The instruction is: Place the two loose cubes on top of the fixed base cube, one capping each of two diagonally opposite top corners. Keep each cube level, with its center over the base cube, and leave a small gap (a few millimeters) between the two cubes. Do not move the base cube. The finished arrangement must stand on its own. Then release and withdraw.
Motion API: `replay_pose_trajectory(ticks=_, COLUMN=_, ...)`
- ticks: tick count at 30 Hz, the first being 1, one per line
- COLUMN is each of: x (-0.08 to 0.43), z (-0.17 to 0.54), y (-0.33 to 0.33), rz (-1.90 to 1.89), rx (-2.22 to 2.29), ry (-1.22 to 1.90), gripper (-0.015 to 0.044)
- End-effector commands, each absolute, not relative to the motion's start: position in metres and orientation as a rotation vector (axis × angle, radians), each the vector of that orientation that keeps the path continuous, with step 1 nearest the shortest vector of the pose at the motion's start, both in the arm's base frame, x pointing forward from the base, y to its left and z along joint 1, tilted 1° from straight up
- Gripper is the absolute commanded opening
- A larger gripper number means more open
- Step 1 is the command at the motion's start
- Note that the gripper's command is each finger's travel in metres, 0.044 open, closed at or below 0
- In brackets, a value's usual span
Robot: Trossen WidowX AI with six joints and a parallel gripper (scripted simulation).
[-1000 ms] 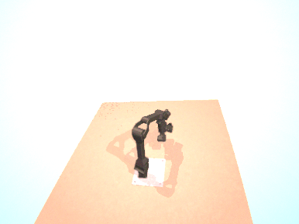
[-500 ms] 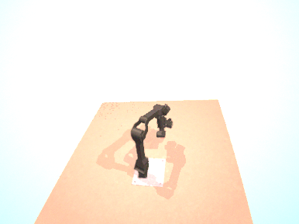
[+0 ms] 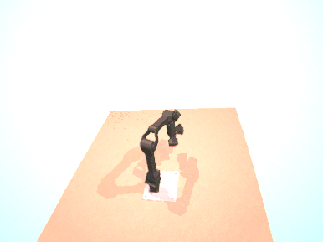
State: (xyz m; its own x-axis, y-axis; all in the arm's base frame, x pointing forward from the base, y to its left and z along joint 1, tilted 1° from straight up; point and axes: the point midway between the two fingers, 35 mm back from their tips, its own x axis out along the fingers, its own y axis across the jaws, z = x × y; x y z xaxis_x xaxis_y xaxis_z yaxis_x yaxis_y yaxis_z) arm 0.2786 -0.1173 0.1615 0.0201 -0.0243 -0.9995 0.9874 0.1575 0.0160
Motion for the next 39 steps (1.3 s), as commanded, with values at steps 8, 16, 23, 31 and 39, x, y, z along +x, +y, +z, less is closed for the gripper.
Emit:
replay_pose_trajectory(ticks=8, x=0.286, z=0.162, y=-0.085, rz=-0.784, rx=0.763, ry=1.395, gripper=0.0105)
replay_pose_trajectory(ticks=16, x=0.29, z=0.161, y=-0.06, rz=-0.543, rx=0.518, ry=1.474, gripper=0.0105)
replay_pose_trajectory(ticks=23, x=0.292, z=0.16, y=-0.038, rz=-0.33, rx=0.301, ry=1.519, gripper=0.0105)
replay_pose_trajectory(ticks=31, x=0.292, z=0.159, y=-0.013, rz=-0.085, rx=0.053, ry=1.544, gripper=0.0105)
replay_pose_trajectory(ticks=39, x=0.291, z=0.158, y=0.009, rz=0.157, rx=-0.191, ry=1.542, gripper=0.0105)
